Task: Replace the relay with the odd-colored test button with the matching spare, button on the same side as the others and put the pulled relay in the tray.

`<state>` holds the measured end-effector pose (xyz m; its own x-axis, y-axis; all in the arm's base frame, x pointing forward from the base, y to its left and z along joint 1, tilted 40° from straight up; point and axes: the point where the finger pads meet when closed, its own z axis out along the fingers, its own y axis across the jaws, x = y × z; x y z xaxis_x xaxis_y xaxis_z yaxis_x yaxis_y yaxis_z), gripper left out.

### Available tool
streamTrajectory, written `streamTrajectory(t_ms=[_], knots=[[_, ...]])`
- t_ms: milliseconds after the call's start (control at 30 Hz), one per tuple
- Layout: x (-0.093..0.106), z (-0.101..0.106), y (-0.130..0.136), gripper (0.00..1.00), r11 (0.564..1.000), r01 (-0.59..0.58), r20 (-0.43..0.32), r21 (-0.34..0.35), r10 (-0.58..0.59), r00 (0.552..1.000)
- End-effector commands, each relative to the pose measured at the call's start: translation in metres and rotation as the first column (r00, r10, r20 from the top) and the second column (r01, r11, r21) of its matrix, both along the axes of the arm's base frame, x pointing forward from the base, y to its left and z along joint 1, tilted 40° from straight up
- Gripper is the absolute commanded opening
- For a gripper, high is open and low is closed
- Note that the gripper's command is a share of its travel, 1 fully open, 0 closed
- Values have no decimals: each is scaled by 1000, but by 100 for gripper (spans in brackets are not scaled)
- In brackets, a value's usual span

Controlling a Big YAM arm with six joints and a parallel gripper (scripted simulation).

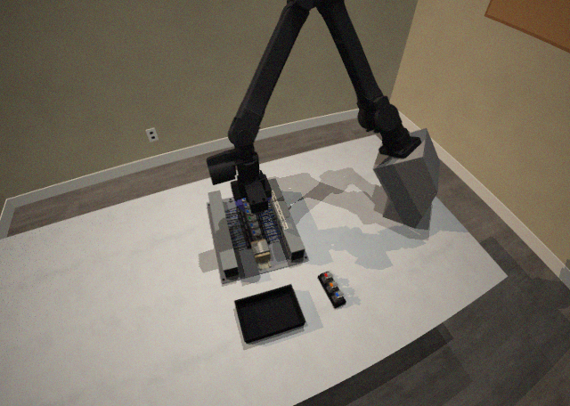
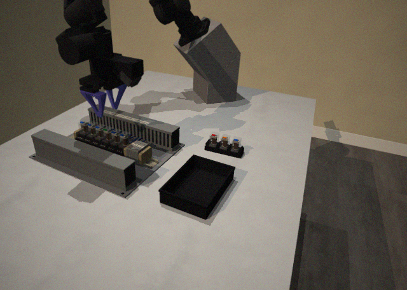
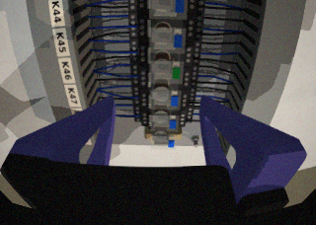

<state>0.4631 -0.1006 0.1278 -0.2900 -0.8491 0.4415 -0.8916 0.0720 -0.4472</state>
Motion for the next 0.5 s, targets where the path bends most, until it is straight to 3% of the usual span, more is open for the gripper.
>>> streamTrajectory(t_ms=[0,467], knots=[[13,27,9,59,1000,-17,77,0,17,997],[17,40,11,59,1000,-13,77,2,13,997]])
